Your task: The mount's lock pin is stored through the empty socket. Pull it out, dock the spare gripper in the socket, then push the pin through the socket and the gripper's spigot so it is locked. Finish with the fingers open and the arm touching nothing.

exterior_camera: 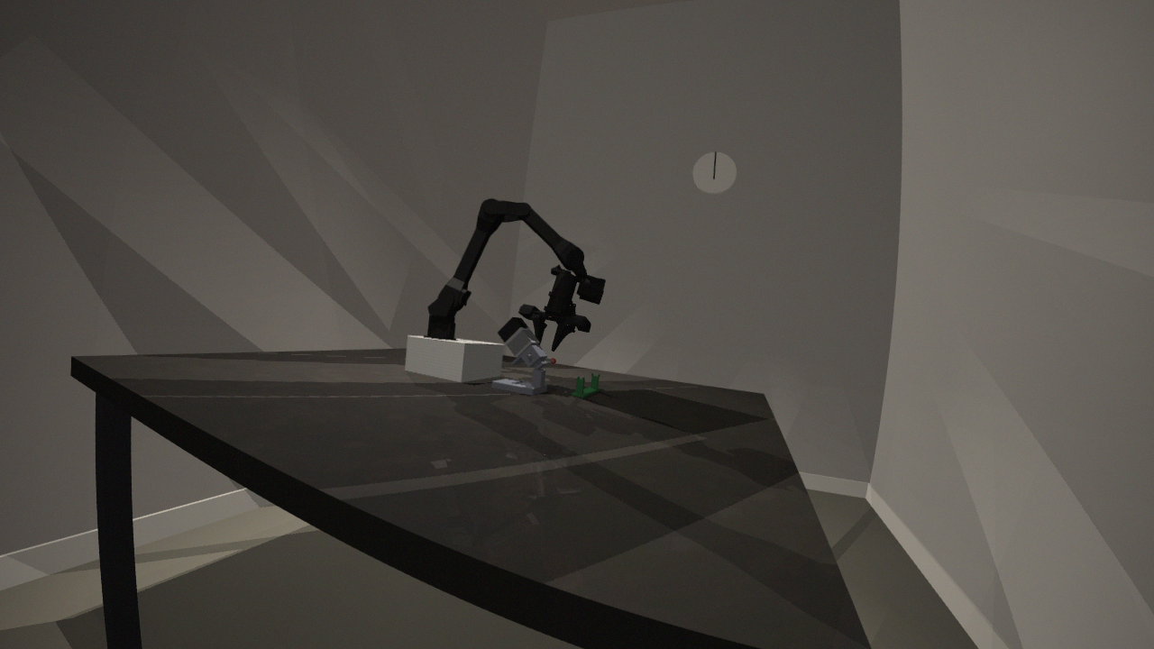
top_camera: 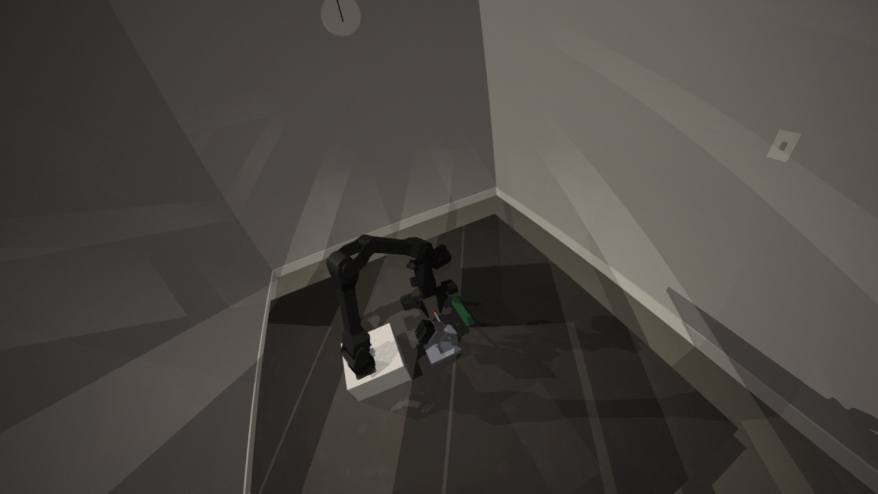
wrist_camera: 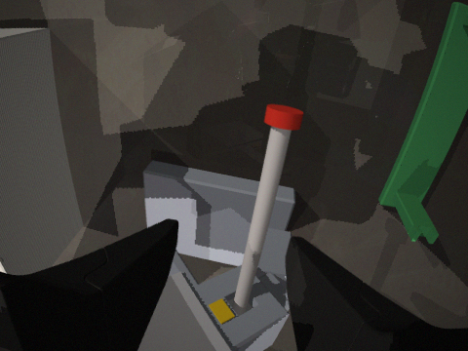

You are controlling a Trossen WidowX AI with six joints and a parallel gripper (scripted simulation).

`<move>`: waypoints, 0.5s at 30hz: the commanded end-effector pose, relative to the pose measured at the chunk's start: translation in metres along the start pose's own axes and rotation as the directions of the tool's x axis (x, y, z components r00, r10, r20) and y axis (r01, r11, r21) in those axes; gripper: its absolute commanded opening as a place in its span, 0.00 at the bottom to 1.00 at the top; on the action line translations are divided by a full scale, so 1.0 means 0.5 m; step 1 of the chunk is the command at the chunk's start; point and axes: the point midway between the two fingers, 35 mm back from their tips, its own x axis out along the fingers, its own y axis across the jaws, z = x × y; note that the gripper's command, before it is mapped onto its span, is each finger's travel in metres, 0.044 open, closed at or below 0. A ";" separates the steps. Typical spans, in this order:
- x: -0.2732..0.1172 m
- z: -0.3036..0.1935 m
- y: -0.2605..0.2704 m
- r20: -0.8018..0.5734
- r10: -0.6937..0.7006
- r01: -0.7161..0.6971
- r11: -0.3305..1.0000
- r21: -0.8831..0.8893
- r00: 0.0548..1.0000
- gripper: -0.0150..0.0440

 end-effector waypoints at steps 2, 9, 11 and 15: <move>-0.024 0.010 0.002 0.001 0.000 0.000 1.000 0.000 1.000 0.59; -0.054 0.020 0.005 -0.006 0.004 -0.004 1.000 -0.003 1.000 0.59; -0.063 0.023 0.006 -0.008 0.005 -0.005 1.000 -0.004 1.000 0.59; -0.080 0.029 0.008 -0.012 0.006 -0.007 1.000 -0.006 1.000 0.59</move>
